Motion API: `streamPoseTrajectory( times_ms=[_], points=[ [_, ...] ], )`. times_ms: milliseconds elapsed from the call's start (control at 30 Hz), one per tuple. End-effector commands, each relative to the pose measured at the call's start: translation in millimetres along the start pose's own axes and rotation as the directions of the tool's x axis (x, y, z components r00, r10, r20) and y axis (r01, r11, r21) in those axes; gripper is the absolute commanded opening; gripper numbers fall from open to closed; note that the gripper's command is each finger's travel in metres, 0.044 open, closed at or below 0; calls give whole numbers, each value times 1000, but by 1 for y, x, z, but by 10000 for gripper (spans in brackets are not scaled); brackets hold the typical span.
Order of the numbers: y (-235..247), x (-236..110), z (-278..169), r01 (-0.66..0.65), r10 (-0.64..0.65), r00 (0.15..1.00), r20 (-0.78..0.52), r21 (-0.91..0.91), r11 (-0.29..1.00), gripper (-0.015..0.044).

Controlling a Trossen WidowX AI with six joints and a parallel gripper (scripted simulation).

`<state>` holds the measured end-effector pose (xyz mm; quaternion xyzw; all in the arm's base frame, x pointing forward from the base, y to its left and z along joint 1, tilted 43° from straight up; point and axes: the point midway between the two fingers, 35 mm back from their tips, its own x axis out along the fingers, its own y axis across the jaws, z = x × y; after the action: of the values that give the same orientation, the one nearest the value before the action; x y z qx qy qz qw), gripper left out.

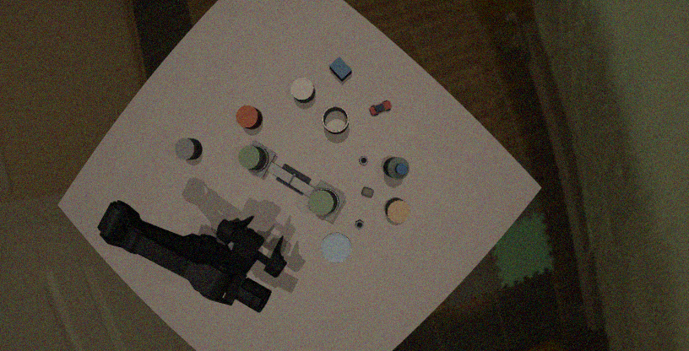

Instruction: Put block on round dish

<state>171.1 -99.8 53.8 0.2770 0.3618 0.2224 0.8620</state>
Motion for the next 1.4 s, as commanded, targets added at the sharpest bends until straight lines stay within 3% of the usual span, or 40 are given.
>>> streamPoseTrajectory(
  times_ms=[0,233,633,1033,1367],
  points=[
    [23,8,8,-55,57,995,87,-22,998,440],
    [25,9,8,-63,63,995,79,-3,998,440],
    [39,38,18,-66,115,985,-132,324,944,440],
    [63,71,26,104,119,934,-336,578,809,440],
    [90,100,34,309,103,879,-465,722,619,440]
  ],
)
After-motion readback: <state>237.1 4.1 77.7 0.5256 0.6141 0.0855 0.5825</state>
